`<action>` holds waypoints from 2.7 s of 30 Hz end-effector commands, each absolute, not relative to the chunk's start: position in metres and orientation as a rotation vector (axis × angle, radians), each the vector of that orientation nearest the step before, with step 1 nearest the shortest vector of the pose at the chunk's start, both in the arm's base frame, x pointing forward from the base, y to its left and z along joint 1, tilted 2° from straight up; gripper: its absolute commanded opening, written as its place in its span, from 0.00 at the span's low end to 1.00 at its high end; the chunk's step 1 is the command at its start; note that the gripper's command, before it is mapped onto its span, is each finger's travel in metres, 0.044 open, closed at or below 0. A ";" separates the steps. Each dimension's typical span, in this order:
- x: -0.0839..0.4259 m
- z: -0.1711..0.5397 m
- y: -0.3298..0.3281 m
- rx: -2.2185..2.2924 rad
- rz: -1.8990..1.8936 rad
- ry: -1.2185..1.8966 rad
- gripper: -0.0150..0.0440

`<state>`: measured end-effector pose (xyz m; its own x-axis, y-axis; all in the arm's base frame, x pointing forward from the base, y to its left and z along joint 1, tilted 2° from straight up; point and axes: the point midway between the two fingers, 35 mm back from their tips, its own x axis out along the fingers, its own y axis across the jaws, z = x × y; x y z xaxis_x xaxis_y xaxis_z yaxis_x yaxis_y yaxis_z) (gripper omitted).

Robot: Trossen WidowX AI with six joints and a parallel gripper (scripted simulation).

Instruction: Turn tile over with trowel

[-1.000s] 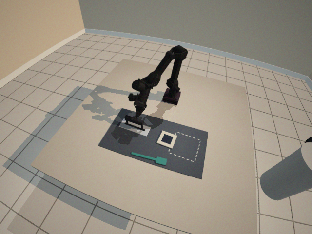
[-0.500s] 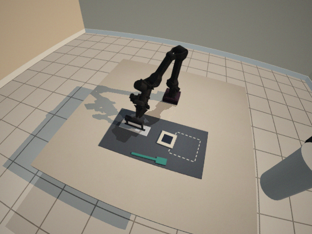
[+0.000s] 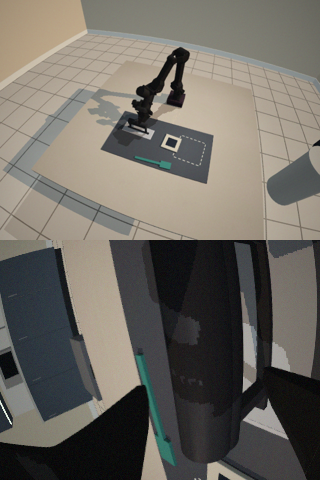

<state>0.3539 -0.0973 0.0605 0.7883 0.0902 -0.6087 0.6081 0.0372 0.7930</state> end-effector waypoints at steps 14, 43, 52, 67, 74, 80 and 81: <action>0.374 0.045 -0.096 1.500 -0.440 0.587 0.76; 0.381 0.039 -0.095 1.501 -0.439 0.586 0.31; 0.381 0.051 -0.095 1.501 -0.438 0.587 0.25; 0.378 0.100 -0.095 1.501 -0.436 0.589 0.25; 0.382 0.096 -0.071 1.471 -0.455 0.577 0.25; 0.384 0.093 -0.048 1.444 -0.467 0.559 0.25; 0.384 0.093 -0.045 1.440 -0.469 0.555 0.25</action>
<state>0.3826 -0.0532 0.0880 0.7751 0.0481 -0.6301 0.6265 0.0719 0.7761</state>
